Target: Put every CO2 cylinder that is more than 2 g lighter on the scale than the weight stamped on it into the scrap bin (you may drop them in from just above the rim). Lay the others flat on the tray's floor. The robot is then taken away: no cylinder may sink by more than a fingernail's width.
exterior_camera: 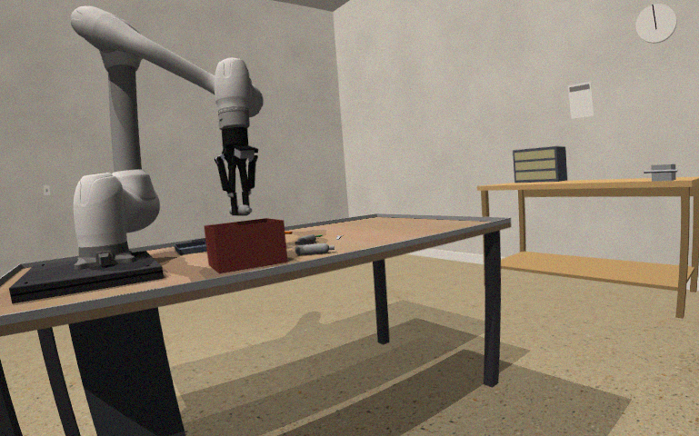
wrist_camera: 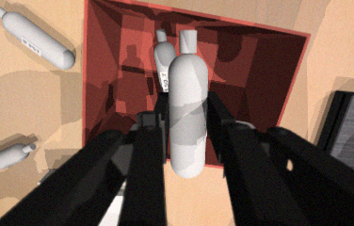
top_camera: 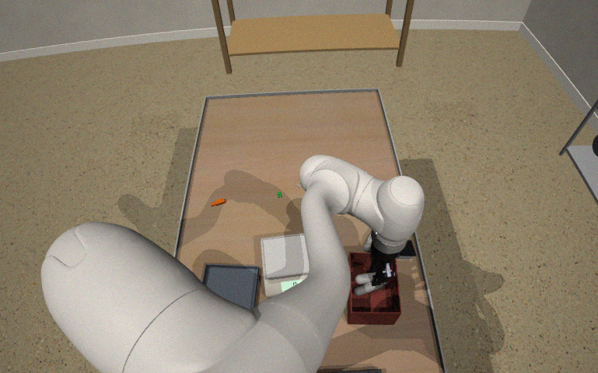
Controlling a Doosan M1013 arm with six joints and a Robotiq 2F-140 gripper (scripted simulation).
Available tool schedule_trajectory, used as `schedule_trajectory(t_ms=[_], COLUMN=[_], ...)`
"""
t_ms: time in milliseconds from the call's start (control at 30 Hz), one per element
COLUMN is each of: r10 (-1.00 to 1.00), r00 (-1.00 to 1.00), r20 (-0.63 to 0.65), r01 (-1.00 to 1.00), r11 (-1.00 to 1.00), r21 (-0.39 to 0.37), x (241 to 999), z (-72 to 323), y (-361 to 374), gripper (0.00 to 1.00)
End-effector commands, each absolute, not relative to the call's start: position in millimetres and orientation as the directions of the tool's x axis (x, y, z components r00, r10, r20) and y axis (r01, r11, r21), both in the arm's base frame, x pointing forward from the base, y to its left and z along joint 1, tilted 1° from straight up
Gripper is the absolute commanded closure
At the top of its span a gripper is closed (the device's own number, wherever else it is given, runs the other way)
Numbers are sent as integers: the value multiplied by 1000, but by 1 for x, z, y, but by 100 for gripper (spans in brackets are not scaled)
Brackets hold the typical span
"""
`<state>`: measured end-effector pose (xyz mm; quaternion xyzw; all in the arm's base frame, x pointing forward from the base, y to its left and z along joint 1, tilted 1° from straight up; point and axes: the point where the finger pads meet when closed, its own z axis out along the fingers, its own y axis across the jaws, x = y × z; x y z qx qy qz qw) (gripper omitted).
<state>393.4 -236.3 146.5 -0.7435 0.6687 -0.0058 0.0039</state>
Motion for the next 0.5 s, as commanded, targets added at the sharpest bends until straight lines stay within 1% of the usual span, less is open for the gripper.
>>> schedule_trajectory(t_ms=[0,467], r10=[-994,-994], r00=[106,106], r20=[4,4], r01=[-994,-994], r11=[-106,-106], r21=[-15,-15], x=[394,394], z=[143,136], y=[-236,-236], gripper=[90,90])
